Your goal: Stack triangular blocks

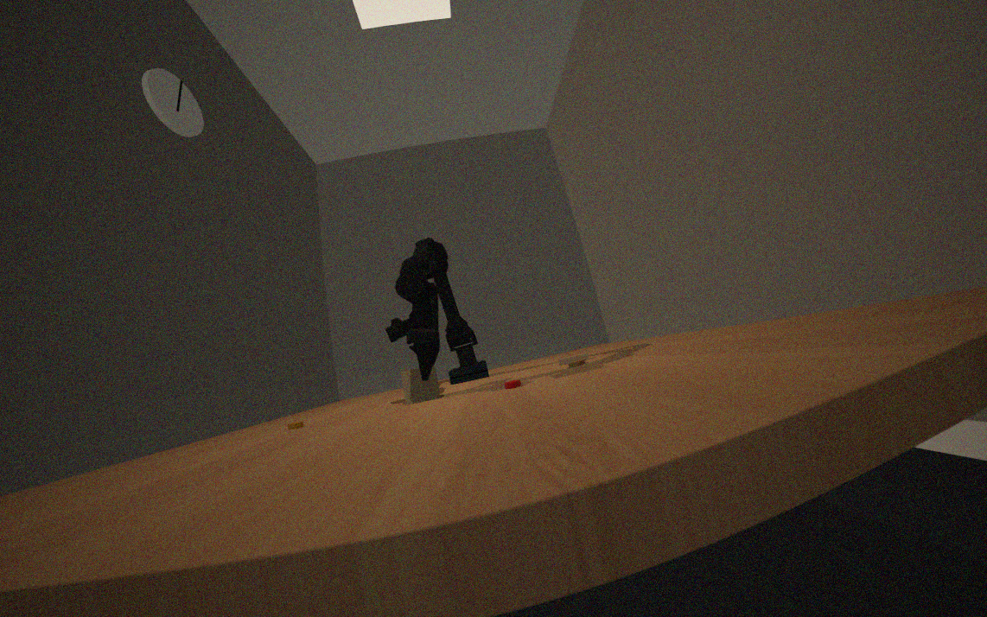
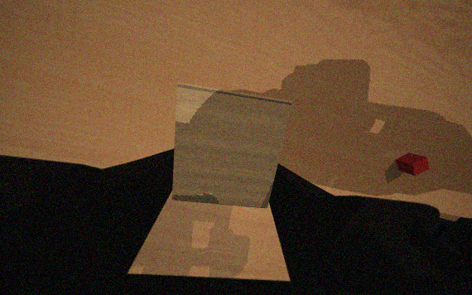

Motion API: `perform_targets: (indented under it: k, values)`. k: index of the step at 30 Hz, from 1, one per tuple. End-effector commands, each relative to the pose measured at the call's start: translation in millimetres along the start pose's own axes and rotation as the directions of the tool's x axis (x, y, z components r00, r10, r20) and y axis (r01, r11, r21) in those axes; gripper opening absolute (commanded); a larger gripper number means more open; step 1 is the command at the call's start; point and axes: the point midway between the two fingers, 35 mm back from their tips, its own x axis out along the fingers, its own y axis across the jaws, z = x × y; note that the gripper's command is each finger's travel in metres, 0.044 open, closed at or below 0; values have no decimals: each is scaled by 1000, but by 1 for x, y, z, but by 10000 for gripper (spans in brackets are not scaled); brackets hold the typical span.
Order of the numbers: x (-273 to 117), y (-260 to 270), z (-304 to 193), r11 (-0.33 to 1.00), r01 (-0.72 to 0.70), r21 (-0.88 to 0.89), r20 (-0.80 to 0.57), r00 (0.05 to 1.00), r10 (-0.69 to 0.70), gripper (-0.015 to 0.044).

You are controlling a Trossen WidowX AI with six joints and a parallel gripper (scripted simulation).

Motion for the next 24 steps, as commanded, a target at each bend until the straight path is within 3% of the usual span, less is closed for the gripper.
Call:
perform_targets:
  k: [1, 9, 17, 24]
  values:
    - [0, 0, 0, 1000, 0, 0, 0, 1000, 0, 236]
    - [0, 0, 0, 1000, 0, 0, 0, 1000, 0, 440]
    - [-2, 0, 0, 1000, 0, 0, 0, 1000, 0, 440]
    - [-99, 2, 0, 1000, 0, 0, -2, 1000, 0, 440]
